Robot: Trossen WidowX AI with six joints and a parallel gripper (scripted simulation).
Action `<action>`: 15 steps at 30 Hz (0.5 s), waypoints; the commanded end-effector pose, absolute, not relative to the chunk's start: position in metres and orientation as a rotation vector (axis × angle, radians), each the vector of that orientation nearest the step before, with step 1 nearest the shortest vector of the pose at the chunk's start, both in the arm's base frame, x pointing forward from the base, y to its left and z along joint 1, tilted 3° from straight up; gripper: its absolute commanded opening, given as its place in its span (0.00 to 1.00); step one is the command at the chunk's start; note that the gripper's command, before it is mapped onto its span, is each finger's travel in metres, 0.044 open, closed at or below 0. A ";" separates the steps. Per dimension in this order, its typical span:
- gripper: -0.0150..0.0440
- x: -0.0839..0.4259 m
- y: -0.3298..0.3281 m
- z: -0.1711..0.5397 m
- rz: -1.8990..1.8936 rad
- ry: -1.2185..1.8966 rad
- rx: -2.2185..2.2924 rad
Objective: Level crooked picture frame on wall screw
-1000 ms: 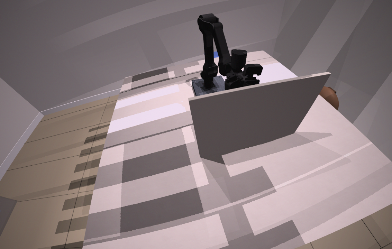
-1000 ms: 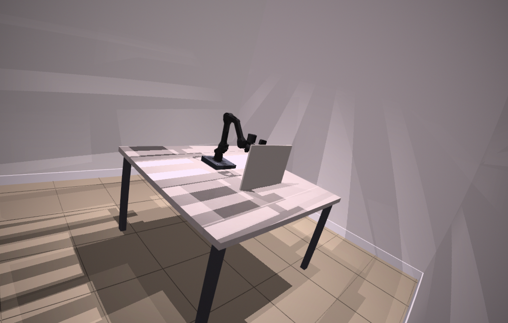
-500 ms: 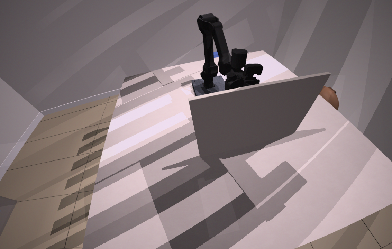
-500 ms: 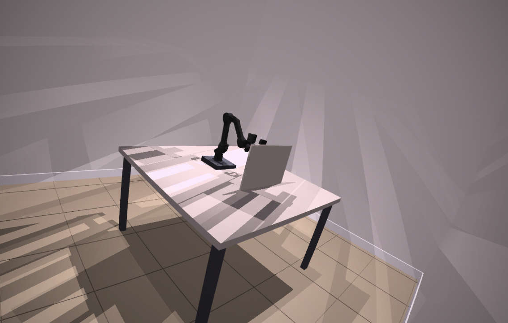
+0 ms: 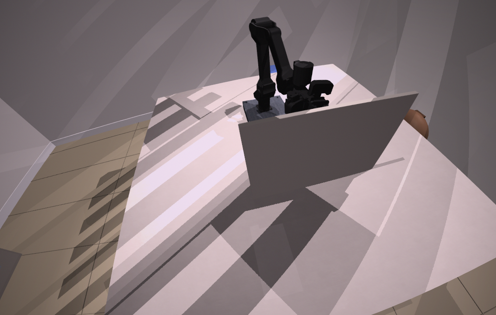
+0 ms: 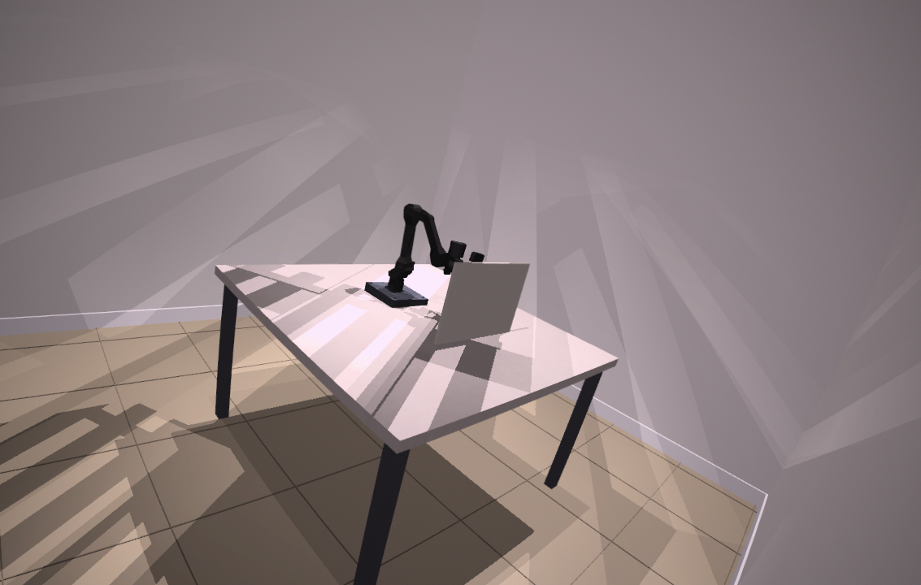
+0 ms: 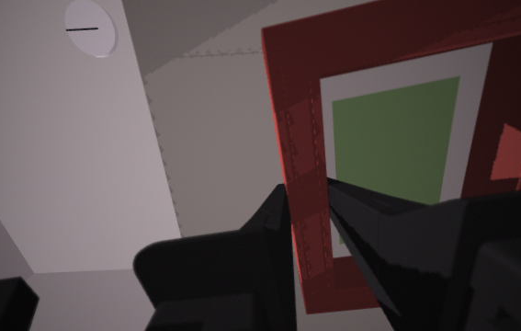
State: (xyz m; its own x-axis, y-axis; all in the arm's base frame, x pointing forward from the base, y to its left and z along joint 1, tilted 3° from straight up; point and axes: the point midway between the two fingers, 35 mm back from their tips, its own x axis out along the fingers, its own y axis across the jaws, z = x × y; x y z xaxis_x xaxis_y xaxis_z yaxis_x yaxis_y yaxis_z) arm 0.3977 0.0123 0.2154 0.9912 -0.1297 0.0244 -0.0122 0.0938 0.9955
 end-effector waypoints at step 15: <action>0.25 0.397 0.013 0.227 -0.073 -0.131 1.482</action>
